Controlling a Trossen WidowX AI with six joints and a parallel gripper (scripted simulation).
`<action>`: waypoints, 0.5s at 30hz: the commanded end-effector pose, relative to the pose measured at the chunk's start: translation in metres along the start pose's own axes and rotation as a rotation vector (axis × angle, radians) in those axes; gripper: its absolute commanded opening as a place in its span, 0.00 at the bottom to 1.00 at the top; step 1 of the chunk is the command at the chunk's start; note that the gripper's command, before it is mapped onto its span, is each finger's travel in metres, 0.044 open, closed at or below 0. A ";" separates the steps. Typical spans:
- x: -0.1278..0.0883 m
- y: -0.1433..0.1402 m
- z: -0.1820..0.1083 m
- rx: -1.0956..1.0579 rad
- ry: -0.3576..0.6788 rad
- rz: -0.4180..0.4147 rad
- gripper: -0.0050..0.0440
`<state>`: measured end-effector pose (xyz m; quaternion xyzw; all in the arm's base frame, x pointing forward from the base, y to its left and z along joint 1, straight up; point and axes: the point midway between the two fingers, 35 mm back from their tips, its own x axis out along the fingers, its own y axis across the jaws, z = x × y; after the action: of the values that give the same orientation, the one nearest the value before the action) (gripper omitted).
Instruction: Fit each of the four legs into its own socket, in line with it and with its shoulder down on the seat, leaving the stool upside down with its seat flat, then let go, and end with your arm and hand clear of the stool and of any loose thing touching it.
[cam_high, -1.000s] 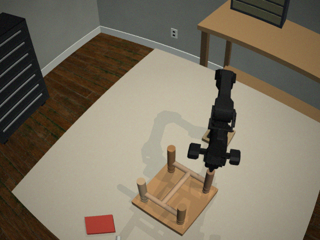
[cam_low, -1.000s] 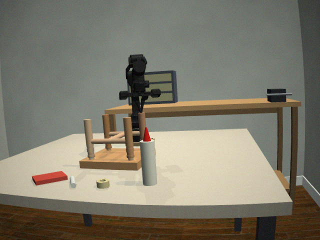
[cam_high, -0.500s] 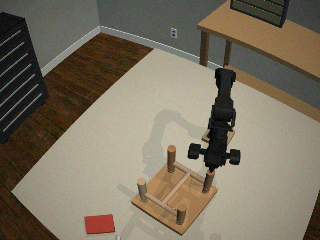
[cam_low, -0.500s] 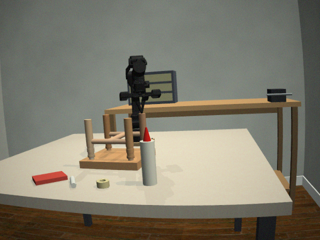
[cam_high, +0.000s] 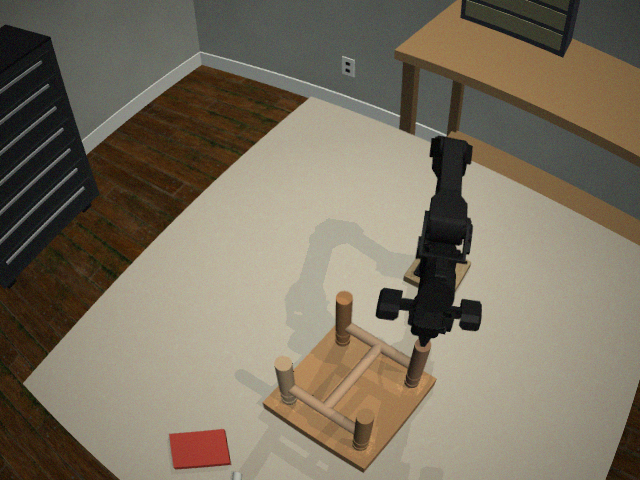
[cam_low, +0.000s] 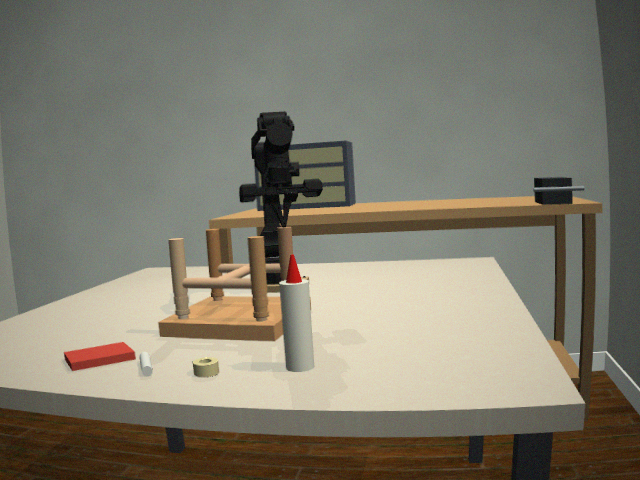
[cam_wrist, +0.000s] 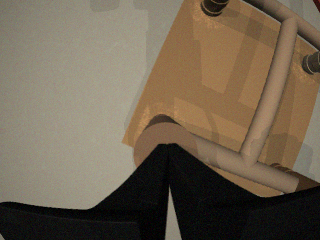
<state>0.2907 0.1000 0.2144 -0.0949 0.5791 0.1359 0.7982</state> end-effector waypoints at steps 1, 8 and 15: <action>0.008 -0.002 -0.004 0.006 0.043 -0.008 0.10; -0.003 -0.001 0.001 0.004 0.031 -0.005 0.10; -0.010 -0.001 0.004 0.003 0.022 -0.003 0.10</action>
<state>0.2884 0.0986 0.2184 -0.0967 0.5924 0.1333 0.7886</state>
